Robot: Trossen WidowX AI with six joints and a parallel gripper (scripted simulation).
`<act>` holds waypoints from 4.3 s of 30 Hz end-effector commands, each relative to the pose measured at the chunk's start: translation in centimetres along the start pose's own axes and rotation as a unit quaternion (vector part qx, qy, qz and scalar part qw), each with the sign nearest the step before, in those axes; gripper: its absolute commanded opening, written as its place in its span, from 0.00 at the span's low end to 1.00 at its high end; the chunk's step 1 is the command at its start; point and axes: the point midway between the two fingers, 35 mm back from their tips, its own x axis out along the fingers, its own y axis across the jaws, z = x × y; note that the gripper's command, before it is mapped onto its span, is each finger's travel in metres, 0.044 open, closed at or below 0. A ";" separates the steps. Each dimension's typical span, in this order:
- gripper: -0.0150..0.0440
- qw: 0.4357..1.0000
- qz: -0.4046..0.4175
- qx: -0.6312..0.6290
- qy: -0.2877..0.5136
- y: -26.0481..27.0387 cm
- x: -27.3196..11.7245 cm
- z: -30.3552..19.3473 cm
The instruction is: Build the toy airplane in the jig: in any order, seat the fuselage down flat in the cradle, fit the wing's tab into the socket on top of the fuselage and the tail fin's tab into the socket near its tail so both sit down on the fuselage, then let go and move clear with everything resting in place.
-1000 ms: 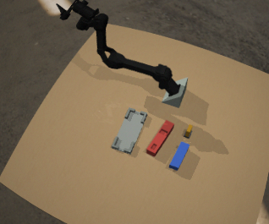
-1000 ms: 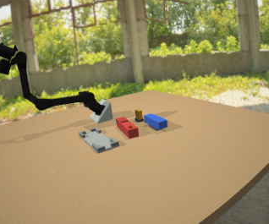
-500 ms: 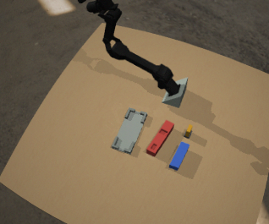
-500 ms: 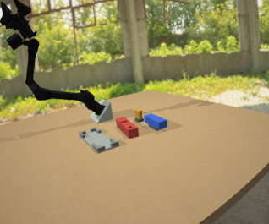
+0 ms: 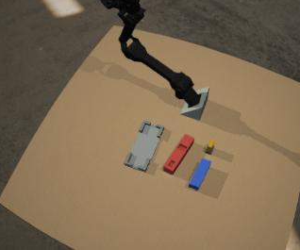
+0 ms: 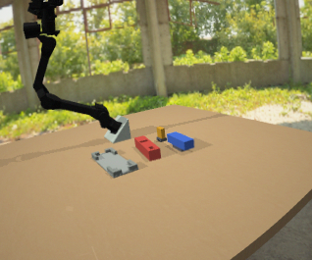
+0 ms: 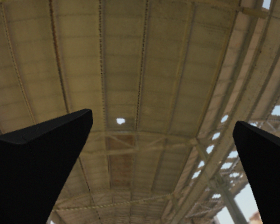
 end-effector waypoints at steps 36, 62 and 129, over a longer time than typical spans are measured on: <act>1.00 0.437 -0.421 0.044 0.794 -9.6 -32.6 -45.8; 1.00 0.173 -0.531 -0.055 0.828 -13.5 -48.9 -43.3; 0.25 0.175 -0.530 -0.054 0.828 -15.0 -52.8 -44.6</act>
